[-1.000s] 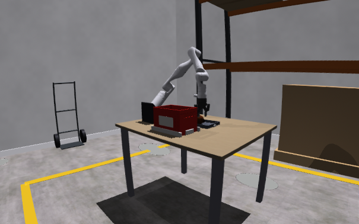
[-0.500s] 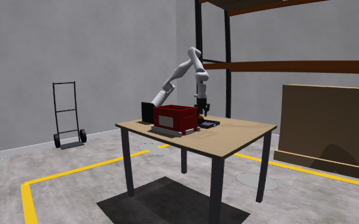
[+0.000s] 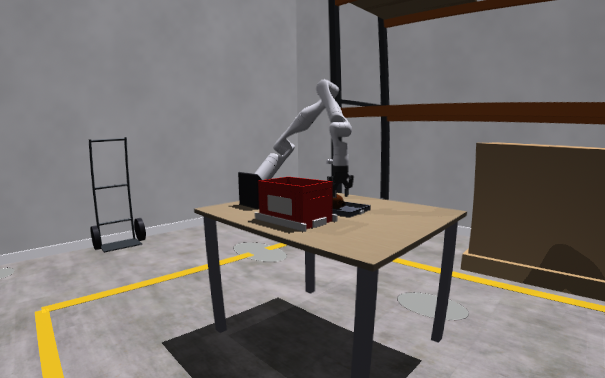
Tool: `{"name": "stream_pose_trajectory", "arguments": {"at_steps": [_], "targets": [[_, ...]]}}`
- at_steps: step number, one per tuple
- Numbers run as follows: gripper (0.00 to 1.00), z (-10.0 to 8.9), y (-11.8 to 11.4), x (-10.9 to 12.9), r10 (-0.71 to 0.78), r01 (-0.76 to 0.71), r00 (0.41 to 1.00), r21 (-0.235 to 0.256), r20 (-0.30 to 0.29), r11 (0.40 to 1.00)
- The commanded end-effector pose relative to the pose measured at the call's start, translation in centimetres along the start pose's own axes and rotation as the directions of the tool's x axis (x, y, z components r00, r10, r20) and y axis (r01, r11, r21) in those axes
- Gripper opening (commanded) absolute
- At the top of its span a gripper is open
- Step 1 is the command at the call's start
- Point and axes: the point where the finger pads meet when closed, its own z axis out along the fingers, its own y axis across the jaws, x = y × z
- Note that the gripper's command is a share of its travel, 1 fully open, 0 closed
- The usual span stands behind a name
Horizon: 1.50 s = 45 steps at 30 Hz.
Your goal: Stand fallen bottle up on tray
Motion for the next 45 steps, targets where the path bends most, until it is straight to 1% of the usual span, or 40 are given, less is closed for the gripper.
{"name": "stream_pose_trajectory", "arguments": {"at_steps": [1,27,35,45], "targets": [[0.64,-0.1,0.0,-0.1,0.000,0.000,1.000,0.000,0.002,1.000],[0.64,0.0,0.0,-0.1,0.000,0.000,1.000,0.000,0.002,1.000],[0.64,0.3,0.0,-0.1,0.000,0.000,1.000,0.000,0.002,1.000],[0.64,1.3,0.0,-0.1,0.000,0.000,1.000,0.000,0.002,1.000]]}}
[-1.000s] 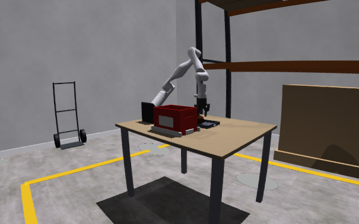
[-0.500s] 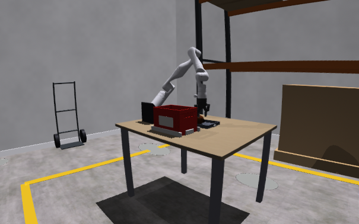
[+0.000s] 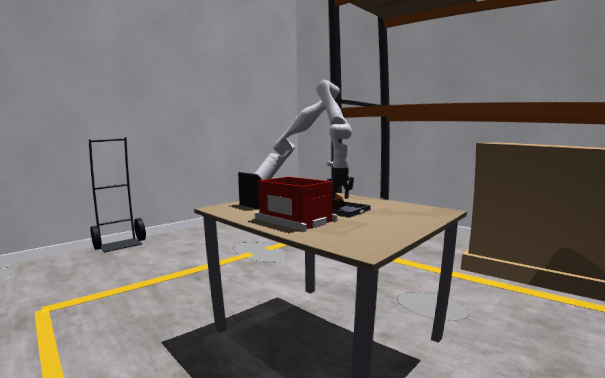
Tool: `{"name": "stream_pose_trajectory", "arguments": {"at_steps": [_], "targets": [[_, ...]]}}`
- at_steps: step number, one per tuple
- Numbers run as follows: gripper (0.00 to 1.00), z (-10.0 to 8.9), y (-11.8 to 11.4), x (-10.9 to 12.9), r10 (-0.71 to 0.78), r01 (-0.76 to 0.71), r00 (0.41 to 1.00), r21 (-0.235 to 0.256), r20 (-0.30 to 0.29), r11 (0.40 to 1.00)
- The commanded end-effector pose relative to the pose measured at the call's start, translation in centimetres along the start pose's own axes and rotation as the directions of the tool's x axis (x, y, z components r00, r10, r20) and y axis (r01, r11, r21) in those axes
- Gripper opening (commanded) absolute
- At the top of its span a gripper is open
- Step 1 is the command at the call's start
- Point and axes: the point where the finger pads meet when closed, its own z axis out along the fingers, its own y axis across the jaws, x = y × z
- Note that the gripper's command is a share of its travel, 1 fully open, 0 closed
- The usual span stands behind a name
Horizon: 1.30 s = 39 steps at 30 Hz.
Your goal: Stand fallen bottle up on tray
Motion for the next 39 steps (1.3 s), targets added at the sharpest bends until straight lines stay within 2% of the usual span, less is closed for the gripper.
{"name": "stream_pose_trajectory", "arguments": {"at_steps": [1,21,39], "targets": [[0.64,0.4,0.0,0.1,0.000,0.000,1.000,0.000,-0.003,1.000],[0.64,2.6,0.0,0.1,0.000,0.000,1.000,0.000,-0.003,1.000],[0.64,3.2,0.0,0.1,0.000,0.000,1.000,0.000,-0.003,1.000]]}}
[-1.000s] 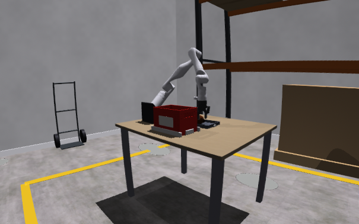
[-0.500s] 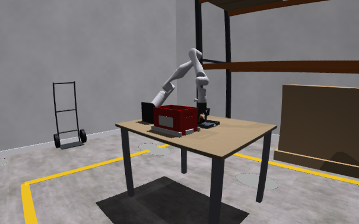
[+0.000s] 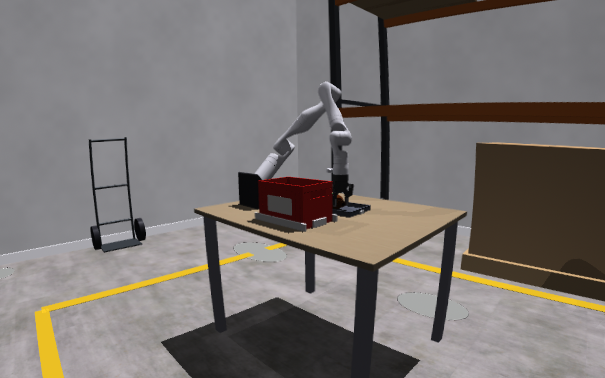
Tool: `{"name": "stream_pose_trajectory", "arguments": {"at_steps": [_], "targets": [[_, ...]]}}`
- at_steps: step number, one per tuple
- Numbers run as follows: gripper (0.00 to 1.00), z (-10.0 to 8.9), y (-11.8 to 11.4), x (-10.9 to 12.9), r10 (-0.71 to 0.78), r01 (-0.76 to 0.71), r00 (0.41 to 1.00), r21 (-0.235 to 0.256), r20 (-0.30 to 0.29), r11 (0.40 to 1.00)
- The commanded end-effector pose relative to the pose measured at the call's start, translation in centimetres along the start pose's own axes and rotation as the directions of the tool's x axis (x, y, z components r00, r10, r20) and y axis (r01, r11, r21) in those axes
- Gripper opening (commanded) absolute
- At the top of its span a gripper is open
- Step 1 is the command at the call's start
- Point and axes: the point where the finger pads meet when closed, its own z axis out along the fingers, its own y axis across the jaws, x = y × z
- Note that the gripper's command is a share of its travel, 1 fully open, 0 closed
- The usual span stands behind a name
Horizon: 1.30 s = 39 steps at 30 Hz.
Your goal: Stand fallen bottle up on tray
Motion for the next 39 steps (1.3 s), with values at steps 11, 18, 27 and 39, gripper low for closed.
{"name": "stream_pose_trajectory", "arguments": {"at_steps": [11,18,27,39], "targets": [[0.64,-0.04,-0.01,-0.04,0.000,0.000,1.000,0.000,0.001,1.000],[0.64,-0.04,-0.01,-0.04,0.000,0.000,1.000,0.000,0.001,1.000],[0.64,-0.04,-0.01,-0.04,0.000,0.000,1.000,0.000,0.001,1.000],[0.00,-0.04,-0.01,-0.04,0.000,0.000,1.000,0.000,0.001,1.000]]}}
